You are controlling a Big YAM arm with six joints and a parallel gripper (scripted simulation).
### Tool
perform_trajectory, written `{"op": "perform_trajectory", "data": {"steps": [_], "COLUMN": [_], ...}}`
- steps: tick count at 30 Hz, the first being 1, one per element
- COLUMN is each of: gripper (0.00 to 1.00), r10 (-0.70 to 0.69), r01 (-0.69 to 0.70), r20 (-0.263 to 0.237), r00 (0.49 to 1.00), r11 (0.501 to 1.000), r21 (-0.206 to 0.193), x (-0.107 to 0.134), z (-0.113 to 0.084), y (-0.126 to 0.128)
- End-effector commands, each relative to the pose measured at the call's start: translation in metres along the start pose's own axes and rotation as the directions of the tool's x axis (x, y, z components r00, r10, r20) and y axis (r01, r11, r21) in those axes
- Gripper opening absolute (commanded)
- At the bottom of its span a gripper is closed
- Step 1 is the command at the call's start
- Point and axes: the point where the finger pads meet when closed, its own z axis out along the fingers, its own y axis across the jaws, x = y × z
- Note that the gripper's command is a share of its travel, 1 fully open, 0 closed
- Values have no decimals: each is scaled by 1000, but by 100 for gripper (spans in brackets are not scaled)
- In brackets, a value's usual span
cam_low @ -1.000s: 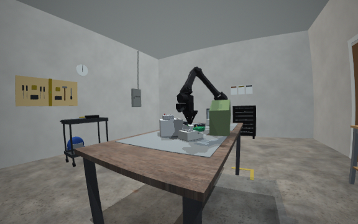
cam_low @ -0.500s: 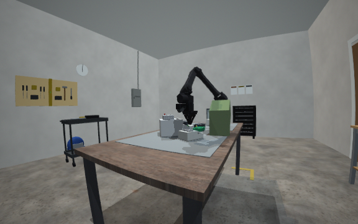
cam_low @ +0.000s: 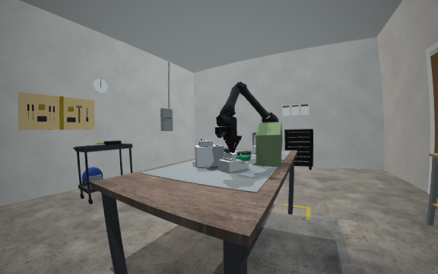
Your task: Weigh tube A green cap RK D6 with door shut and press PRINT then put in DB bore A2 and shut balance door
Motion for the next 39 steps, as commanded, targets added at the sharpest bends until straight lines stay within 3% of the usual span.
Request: {"op": "perform_trajectory", "data": {"steps": [1, 39], "gripper": [9, 9], "r10": [11, 0], "r01": [-11, 0], "r20": [3, -14], "r00": [1000, 1000], "r11": [1000, 1000], "r21": [-17, -15], "x": [-9, 2], "z": [7, 12], "y": [-1, 0]}}
